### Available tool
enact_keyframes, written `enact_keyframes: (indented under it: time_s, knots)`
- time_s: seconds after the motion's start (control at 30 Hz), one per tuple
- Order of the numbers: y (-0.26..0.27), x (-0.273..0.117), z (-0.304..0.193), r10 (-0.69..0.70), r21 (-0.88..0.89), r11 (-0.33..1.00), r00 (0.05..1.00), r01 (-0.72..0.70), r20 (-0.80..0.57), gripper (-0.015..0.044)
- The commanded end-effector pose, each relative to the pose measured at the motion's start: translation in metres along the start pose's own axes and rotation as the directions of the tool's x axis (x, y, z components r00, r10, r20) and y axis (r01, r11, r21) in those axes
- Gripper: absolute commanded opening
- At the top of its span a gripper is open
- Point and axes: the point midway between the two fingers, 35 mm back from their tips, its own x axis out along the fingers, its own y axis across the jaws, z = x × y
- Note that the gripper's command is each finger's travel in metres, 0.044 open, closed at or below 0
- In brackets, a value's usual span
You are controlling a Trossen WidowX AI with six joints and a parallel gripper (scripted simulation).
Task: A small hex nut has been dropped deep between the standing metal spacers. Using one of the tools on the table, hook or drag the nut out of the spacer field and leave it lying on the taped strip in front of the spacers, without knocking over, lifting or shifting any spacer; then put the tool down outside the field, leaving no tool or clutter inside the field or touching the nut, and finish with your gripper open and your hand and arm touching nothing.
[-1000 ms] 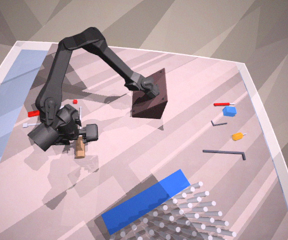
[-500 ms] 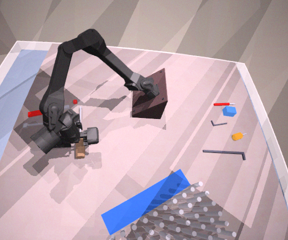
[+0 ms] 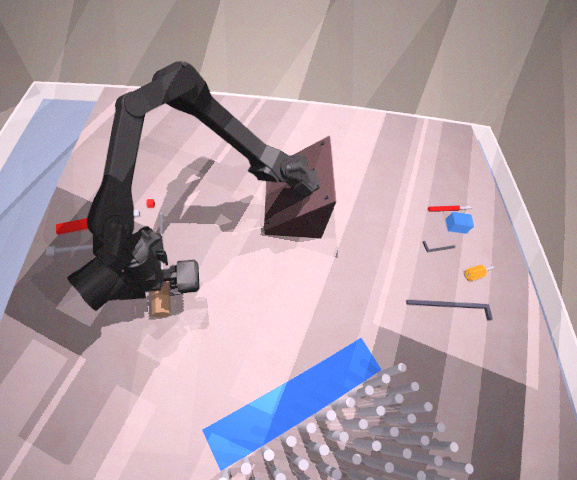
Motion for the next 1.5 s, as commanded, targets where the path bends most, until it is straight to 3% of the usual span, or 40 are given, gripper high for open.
enact_keyframes:
  time_s: [0.0,0.3,0.4,0.7,0.9,1.03,1.17,1.47]
  knots:
    - [-0.003,0.007,0.000,-0.006,-0.007,1.000,1.000,0.006,-0.001,0.0280]
    - [-0.003,0.019,0.002,-0.004,-0.008,1.000,1.000,0.004,0.000,0.0280]
    - [-0.003,0.019,0.002,-0.004,-0.008,1.000,1.000,0.004,0.000,0.0201]
    - [-0.003,0.019,0.002,-0.004,-0.008,1.000,1.000,0.004,0.000,0.0141]
    - [-0.002,-0.015,0.000,-0.006,-0.005,1.000,1.000,0.006,0.001,0.0000]
    - [-0.002,-0.040,0.002,-0.005,-0.004,1.000,1.000,0.005,0.002,0.0000]
    - [-0.002,-0.041,0.002,-0.005,-0.027,1.000,1.000,0.005,0.002,0.0000]
    - [-0.002,-0.040,0.002,-0.006,-0.324,0.946,1.000,0.006,0.002,0.0000]
